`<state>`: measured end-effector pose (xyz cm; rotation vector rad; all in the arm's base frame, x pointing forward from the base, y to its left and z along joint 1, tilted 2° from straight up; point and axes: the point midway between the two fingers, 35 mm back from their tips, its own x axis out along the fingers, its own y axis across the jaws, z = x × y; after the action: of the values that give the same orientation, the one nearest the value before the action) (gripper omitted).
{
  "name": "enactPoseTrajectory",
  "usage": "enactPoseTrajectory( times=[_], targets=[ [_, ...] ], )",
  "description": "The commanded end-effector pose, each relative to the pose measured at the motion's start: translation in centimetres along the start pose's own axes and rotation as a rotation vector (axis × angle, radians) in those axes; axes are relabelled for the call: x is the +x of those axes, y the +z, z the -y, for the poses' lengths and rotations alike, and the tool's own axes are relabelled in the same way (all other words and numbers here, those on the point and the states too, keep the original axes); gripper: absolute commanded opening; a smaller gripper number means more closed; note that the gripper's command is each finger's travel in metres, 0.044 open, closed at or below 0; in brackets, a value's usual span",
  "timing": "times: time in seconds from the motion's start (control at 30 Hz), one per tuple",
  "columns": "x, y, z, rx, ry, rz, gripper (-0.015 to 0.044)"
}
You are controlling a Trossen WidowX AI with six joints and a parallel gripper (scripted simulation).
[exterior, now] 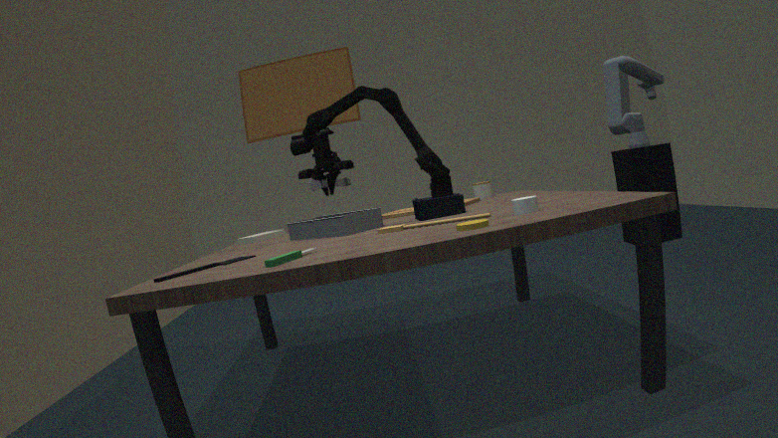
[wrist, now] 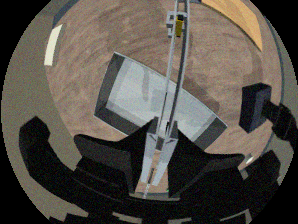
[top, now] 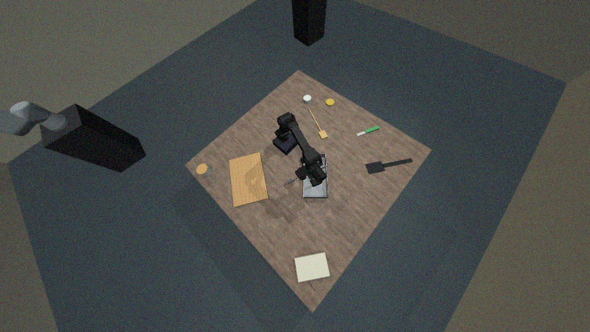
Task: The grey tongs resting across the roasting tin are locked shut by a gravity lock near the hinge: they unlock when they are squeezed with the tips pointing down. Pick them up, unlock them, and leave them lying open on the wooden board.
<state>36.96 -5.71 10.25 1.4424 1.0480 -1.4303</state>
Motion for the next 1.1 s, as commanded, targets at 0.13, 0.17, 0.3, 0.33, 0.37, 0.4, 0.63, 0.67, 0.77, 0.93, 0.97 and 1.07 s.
enactPoseTrajectory(
  times=[0.13, 0.17, 0.3, 0.33, 0.37, 0.4, 0.63, 0.67, 0.77, 0.93, 0.97, 1.07],
  targets=[
    [-0.1, 4.5, -0.2, -0.145, 0.003, 0.007, -0.0150],
    [-0.1, 5.1, -0.1, -0.164, 0.003, 0.007, -0.0150],
    [-0.2, 7.5, 0.0, -0.240, 0.003, 0.010, -0.0150],
    [-0.2, 8.1, 0.0, -0.259, 0.003, 0.010, -0.0150],
    [-0.2, 8.7, 0.1, -0.278, 0.003, 0.011, -0.0150],
    [-0.2, 9.2, 0.2, -0.297, 0.003, 0.012, -0.0150],
    [-0.3, 13.2, 0.9, -0.429, 0.001, 0.018, -0.0150],
    [-0.3, 13.8, 1.1, -0.448, 0.000, 0.018, -0.0150],
    [-0.3, 15.5, 1.6, -0.505, -0.002, 0.019, -0.0150],
    [-0.4, 18.3, 2.6, -0.599, -0.005, 0.020, -0.0150],
    [-0.4, 18.7, 2.7, -0.615, -0.005, 0.021, -0.0150],
    [-0.4, 19.1, 2.9, -0.627, -0.006, 0.021, -0.0150]
  ],
)
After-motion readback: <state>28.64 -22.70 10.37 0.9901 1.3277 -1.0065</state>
